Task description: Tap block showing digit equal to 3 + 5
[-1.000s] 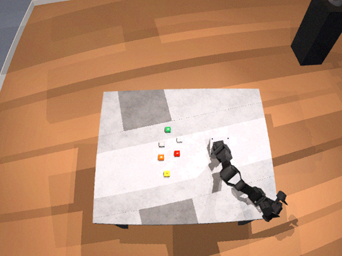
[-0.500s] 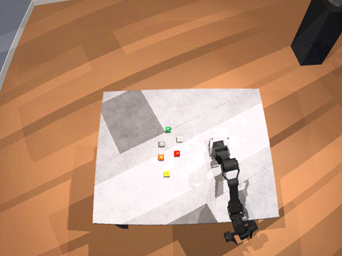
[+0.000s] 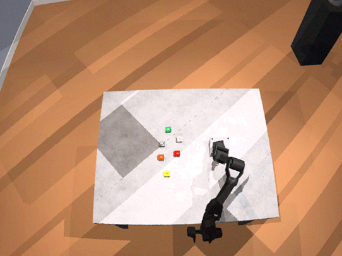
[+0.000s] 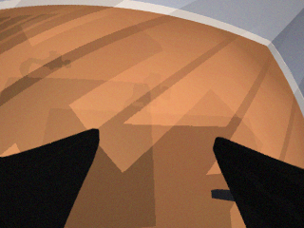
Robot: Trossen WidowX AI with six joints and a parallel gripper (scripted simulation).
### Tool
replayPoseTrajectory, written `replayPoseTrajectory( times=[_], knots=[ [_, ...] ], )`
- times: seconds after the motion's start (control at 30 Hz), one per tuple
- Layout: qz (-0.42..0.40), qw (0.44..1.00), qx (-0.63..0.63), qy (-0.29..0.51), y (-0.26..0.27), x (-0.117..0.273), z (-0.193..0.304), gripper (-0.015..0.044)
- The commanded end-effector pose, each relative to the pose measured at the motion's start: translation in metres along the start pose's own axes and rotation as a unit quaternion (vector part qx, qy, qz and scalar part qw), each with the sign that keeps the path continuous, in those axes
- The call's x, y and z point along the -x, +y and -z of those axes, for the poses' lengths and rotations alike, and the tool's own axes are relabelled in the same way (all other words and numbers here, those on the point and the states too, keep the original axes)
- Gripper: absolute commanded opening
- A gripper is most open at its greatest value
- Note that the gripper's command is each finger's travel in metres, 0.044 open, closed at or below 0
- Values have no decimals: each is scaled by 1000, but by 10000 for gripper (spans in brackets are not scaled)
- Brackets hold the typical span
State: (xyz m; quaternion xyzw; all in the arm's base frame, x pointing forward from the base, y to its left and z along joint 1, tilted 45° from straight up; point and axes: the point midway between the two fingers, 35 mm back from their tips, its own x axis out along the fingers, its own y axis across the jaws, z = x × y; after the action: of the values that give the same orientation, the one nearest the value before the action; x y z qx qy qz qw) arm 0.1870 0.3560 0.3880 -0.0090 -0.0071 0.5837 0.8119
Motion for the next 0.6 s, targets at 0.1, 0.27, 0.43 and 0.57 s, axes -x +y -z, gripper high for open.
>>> replayPoseTrajectory(
  times=[0.1, 0.27, 0.43, 0.57],
  knots=[
    [73, 983, -139, 91, -71, 12, 46, 400],
    [159, 946, -247, 138, -132, 41, 85, 400],
    [266, 889, -329, 177, -198, 93, 135, 400],
    [326, 845, -368, 209, -233, 136, 172, 400]
  ],
)
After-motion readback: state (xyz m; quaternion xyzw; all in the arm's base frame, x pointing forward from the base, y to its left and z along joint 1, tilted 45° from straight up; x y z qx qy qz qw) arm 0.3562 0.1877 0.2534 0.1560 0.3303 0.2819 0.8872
